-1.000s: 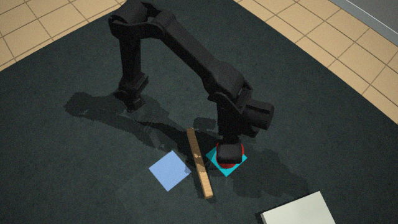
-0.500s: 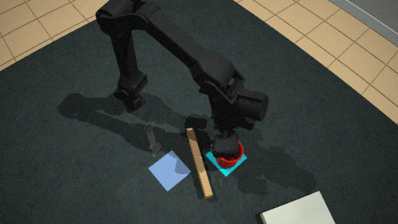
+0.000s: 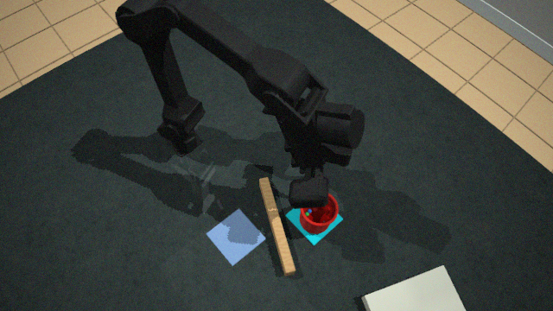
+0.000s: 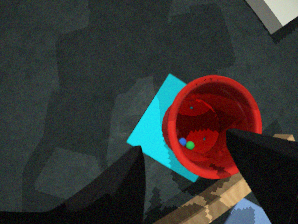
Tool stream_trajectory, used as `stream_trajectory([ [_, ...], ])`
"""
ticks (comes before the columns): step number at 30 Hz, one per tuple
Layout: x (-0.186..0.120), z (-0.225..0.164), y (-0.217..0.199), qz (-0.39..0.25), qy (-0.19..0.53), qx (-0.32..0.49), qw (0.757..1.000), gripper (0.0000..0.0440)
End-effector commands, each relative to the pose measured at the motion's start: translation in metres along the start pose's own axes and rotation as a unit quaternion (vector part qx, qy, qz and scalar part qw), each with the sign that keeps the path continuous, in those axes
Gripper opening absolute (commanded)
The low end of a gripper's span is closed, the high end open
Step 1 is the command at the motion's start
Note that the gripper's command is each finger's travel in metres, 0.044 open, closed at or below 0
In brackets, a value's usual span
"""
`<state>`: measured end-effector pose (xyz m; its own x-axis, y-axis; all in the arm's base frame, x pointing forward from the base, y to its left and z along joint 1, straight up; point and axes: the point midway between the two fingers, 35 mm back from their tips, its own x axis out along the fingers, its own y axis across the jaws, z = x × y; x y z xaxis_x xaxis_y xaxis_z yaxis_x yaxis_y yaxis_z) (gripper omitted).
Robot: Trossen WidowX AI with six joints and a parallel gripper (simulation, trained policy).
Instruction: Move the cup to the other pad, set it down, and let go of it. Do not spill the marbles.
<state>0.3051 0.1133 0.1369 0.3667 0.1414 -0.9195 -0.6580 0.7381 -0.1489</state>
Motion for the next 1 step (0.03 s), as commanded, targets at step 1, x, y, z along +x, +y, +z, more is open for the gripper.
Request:
stream_trajectory([
  [1,-0.0119,0.0053,-0.0038,-0.006,-0.017,0.004,1.000,0.0291],
])
